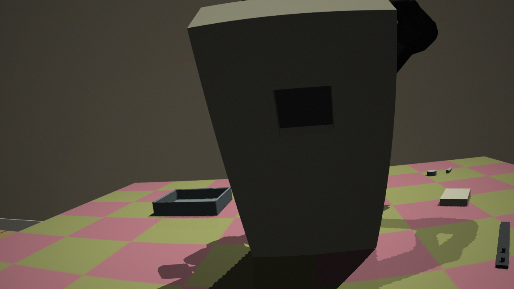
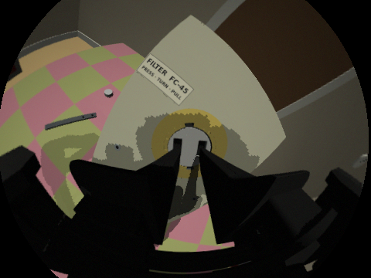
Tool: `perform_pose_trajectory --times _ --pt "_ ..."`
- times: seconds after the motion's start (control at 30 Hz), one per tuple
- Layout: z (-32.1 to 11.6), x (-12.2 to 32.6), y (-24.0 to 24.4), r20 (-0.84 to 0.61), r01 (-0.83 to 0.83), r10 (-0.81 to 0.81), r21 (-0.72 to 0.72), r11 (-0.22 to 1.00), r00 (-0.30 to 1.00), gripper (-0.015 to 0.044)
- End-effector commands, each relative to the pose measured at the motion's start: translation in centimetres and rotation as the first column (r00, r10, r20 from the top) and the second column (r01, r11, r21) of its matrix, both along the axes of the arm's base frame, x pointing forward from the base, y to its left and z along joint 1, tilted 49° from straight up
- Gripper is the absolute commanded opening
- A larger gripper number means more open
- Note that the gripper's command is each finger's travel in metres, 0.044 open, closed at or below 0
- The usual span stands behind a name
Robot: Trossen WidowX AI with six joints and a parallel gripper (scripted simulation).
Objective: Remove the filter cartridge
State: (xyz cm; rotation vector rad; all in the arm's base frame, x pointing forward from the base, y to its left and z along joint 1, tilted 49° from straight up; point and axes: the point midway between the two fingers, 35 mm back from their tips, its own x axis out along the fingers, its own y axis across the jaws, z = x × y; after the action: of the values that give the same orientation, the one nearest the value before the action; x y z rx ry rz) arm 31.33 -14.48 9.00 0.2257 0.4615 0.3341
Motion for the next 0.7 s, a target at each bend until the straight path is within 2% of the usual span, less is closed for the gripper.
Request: perform_pose_trajectory --times 0.0,0.67 --pt "-0.11 0.04 -0.12 -0.004 0.005 -0.005 0.0 1.0 1.0 0.0094" --pt "0.09 0.11 -0.07 -0.004 0.005 -0.005 0.0 1.0 1.0 0.0094"
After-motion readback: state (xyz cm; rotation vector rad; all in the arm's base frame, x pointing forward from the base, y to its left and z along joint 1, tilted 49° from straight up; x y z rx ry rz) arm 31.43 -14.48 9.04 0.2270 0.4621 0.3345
